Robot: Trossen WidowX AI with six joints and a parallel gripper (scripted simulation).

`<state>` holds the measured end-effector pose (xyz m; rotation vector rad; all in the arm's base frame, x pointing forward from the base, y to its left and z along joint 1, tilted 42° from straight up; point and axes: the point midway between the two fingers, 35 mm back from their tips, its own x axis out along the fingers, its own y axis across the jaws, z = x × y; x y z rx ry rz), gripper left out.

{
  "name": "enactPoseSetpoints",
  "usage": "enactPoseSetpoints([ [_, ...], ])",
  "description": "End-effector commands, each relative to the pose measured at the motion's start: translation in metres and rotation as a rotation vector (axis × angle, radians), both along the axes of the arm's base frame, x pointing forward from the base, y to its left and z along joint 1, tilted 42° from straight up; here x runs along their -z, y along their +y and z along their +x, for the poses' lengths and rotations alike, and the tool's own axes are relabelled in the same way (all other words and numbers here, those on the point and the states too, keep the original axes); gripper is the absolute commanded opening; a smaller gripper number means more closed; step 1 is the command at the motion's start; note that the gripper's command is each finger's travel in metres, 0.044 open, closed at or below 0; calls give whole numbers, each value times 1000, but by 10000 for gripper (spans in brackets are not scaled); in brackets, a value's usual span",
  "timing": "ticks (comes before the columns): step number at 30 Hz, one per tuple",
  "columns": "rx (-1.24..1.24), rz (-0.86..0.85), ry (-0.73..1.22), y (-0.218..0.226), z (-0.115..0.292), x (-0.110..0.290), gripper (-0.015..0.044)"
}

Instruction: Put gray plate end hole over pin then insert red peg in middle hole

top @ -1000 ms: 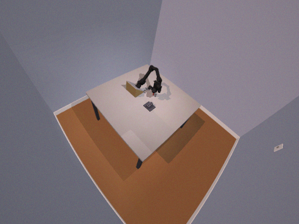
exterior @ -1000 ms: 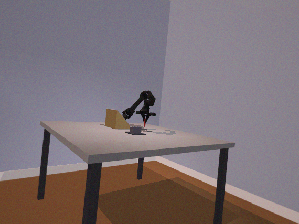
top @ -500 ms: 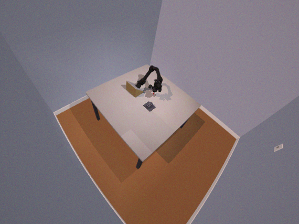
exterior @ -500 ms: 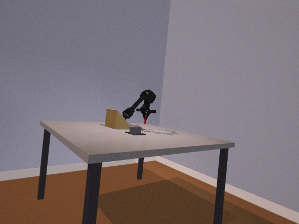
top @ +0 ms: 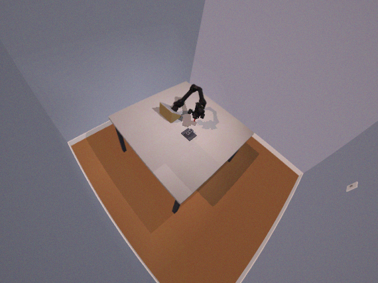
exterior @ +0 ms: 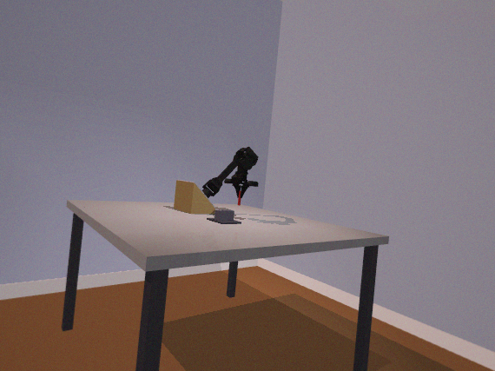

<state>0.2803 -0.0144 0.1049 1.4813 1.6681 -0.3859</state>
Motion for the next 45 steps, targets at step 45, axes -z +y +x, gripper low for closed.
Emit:
enactPoseSetpoints([
  [45,-6,-7,-11,-105,57,91,0],
])
